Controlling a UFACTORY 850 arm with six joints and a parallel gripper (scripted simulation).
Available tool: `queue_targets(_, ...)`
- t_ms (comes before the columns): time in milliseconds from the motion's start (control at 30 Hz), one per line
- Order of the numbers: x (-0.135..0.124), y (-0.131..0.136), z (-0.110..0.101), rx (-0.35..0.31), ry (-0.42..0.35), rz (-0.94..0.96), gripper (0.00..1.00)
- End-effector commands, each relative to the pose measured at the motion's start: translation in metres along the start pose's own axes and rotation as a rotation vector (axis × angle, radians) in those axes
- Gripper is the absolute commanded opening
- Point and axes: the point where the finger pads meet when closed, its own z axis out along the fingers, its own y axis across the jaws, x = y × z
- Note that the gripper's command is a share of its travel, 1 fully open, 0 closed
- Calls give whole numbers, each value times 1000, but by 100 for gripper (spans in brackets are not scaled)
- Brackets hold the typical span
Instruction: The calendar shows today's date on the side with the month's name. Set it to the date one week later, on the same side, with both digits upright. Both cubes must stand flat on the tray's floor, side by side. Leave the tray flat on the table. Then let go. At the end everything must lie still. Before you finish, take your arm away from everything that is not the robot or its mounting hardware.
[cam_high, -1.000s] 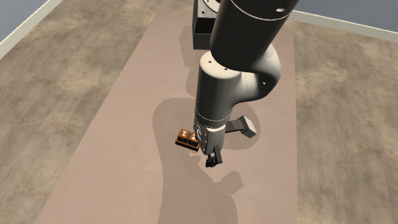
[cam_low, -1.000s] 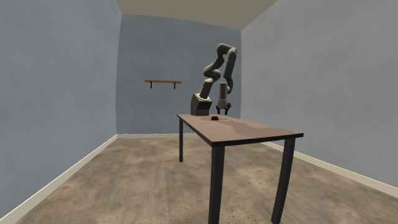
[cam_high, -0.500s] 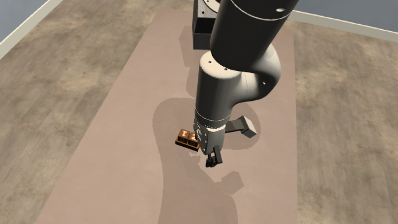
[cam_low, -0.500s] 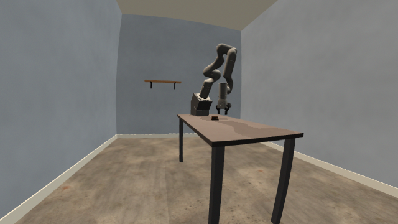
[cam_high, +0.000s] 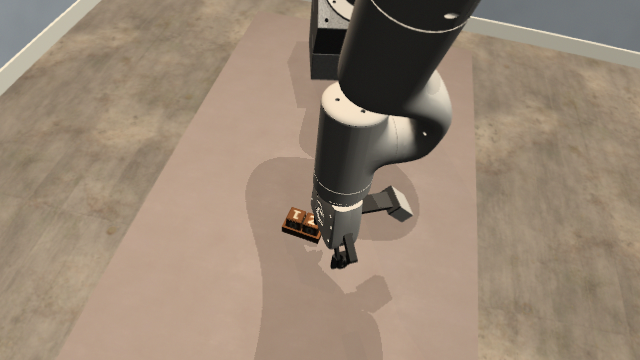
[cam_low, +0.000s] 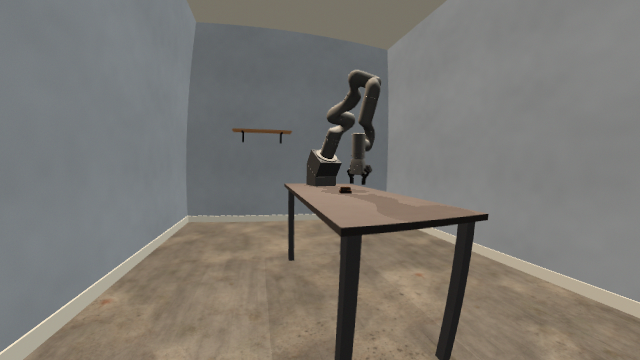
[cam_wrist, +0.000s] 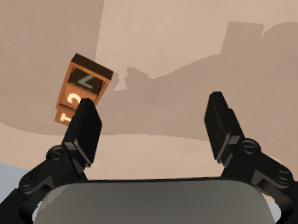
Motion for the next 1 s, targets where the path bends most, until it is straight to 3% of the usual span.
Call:
queue_targets(0,0,0,0,-1,0,0,100)
queue_targets(400,-5,-1,-1,-1,0,209,100)
queue_targets(533,-25,-7,-3,-1,0,209,100)
queue_targets(700,-27,-8,-3,-1,0,227,100)
queue_targets(967,-31,-9,-4,-1,0,419,100)
